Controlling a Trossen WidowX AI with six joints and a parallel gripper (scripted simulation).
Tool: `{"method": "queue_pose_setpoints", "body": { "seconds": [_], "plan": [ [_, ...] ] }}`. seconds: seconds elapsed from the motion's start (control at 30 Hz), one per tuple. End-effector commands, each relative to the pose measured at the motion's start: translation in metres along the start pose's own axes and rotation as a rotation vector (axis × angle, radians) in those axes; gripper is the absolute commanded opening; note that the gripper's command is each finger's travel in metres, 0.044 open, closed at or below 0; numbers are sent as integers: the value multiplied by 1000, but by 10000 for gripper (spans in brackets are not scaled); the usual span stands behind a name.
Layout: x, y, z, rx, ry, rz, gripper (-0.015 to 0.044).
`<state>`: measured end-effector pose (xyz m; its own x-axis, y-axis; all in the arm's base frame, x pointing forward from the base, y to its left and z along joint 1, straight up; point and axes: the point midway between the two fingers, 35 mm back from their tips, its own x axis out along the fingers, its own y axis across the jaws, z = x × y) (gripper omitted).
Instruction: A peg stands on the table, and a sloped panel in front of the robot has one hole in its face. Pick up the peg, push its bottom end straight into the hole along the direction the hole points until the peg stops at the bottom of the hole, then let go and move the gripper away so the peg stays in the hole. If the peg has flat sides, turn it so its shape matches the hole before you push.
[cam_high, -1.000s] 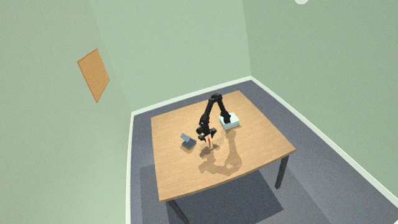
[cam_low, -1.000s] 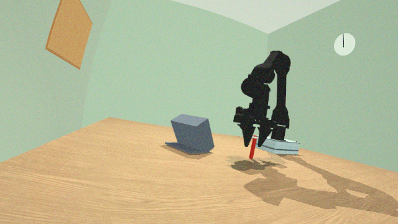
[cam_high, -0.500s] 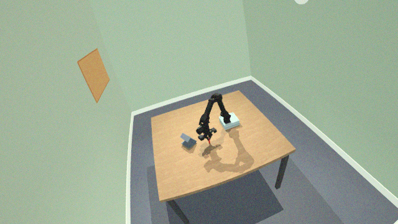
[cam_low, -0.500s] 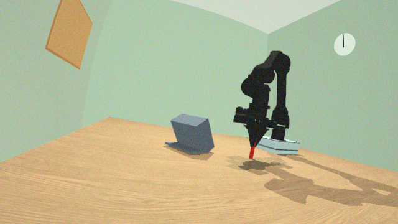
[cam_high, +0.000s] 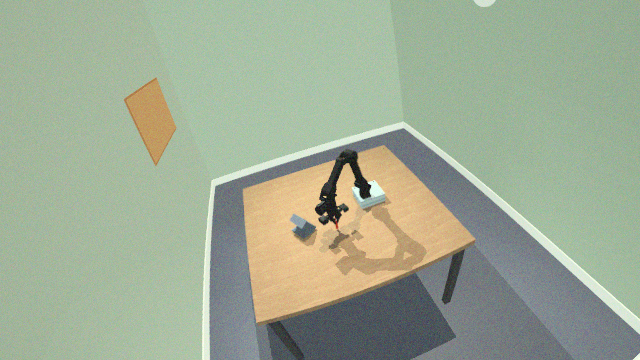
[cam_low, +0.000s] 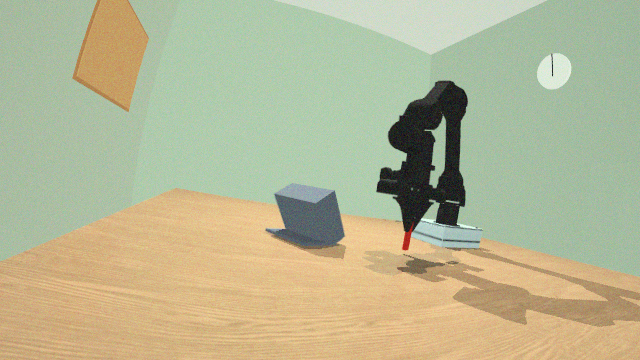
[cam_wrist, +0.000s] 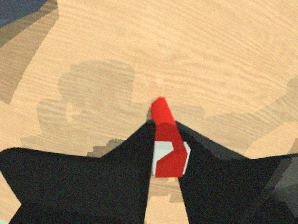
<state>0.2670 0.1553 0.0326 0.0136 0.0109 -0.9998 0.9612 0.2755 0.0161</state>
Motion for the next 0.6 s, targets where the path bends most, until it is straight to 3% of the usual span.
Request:
{"method": "queue_pose_setpoints", "body": {
  "seconds": [0.0,0.37,0.57],
  "plan": [
    [-19,5,-1,-2,4,19,0],
    [-67,1,-1,-5,1,17,0],
    [-69,1,0,11,8,23,0]
  ]
}}
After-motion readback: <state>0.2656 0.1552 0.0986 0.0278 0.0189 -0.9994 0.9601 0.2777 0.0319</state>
